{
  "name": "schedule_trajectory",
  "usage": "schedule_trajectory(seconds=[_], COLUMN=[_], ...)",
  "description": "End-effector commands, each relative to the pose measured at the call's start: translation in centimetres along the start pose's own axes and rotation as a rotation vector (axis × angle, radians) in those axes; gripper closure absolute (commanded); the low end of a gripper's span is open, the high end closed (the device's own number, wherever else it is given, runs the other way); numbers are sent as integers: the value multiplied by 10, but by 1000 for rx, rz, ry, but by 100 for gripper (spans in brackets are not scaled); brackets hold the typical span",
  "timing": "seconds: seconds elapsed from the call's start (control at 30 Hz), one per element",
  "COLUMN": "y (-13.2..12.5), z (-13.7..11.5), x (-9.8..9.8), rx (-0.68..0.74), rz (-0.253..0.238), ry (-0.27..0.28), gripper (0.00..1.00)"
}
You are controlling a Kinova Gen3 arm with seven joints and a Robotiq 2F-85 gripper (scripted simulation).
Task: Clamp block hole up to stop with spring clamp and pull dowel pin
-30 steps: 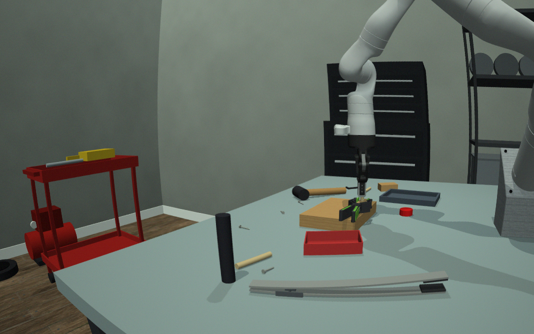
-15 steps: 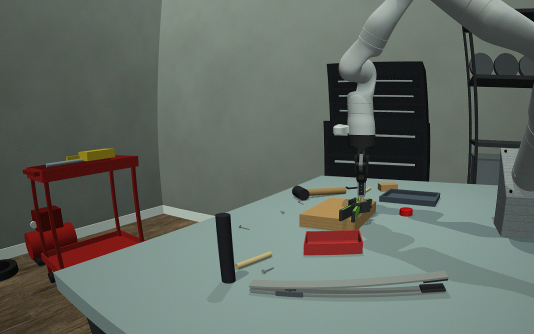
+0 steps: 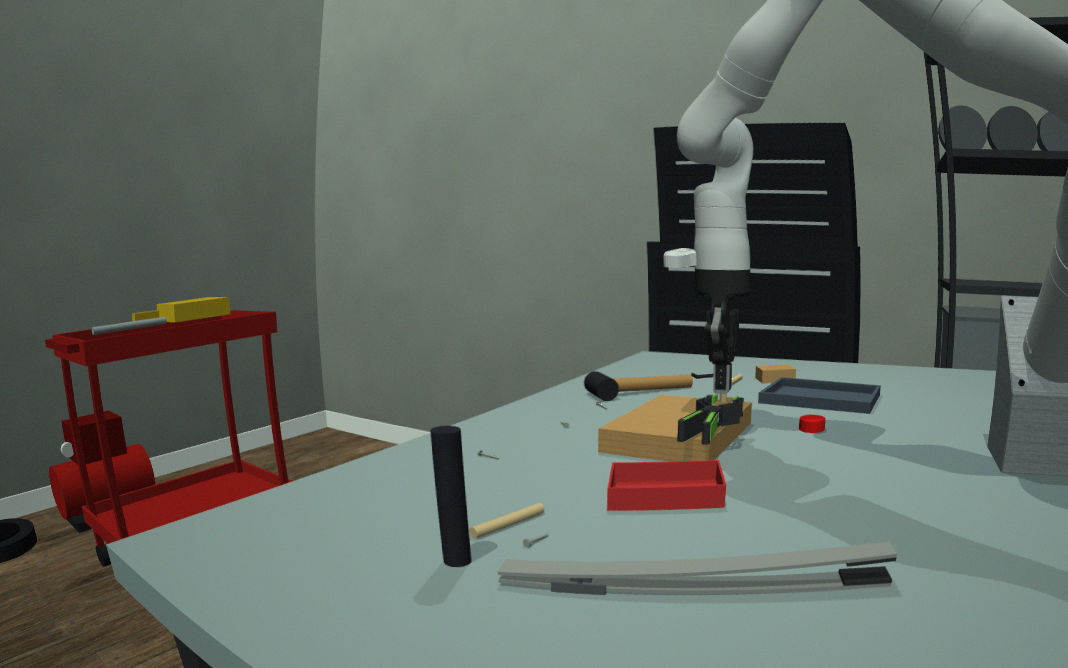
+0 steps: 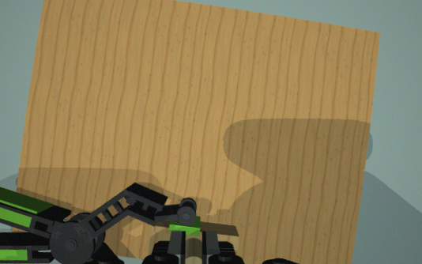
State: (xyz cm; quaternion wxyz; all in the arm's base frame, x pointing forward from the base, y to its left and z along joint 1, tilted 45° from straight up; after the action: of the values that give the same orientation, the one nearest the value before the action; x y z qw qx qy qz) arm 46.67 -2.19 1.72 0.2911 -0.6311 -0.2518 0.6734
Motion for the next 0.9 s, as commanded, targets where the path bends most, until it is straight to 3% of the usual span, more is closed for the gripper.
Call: schedule_trajectory(seconds=[0.0,0.87], y=[-1,-1], z=[-2,-2], x=[-3,-3], rx=[38,276], rz=[4,3], ry=[4,5], gripper=[90,90])
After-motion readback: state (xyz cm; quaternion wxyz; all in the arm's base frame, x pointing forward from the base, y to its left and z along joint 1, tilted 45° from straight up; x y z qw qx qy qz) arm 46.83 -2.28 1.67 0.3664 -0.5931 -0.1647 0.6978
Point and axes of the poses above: the point where the finger pads meet when closed, its own x axis out along the fingers, its own y axis across the jaws, z = x × y, the point moved 10 cm from there along -x, back along the fingers, and after that the axes turned 9 degrees about x, right-handed, at the moved point
